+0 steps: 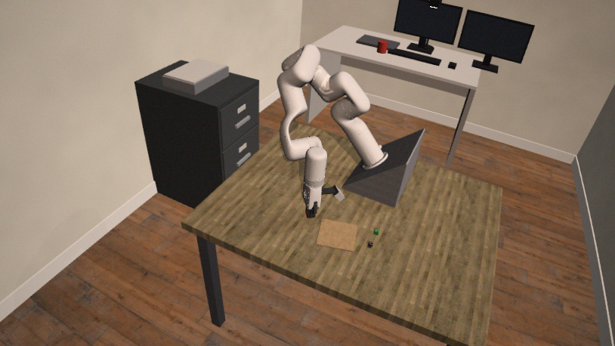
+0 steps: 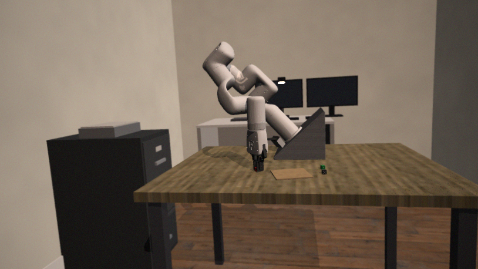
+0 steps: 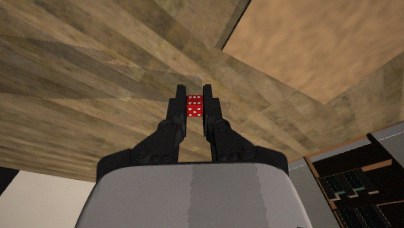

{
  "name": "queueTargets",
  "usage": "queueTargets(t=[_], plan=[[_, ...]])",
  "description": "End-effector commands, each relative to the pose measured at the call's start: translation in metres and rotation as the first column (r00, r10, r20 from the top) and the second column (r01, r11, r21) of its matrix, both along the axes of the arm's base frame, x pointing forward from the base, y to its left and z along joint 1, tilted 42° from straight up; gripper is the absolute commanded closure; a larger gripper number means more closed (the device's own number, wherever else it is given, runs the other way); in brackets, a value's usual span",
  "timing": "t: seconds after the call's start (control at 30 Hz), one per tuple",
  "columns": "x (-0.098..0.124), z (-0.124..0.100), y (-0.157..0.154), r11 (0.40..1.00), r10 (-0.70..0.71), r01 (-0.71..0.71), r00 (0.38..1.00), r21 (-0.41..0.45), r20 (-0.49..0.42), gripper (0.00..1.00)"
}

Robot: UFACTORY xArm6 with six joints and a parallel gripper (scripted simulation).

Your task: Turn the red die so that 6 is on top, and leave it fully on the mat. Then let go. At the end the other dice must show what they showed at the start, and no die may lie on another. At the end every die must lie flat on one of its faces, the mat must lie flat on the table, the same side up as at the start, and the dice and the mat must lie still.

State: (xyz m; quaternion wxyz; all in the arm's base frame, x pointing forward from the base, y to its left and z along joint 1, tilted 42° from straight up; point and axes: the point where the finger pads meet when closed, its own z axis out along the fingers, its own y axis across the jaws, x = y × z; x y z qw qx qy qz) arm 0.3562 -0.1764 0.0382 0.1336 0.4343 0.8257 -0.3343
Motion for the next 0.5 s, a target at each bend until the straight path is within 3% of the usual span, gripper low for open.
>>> queueTargets(t=[0.0, 0.3, 0.47], plan=[[0.003, 0.012, 0.01, 1.0, 0.002, -0.002, 1.0, 0.0, 0.004, 0.89], [0.007, 0.059, 0.053, 1.0, 0.002, -0.002, 1.0, 0.0, 0.004, 0.89], [0.008, 0.069, 0.062, 1.0, 0.002, -0.002, 1.0, 0.0, 0.004, 0.89]])
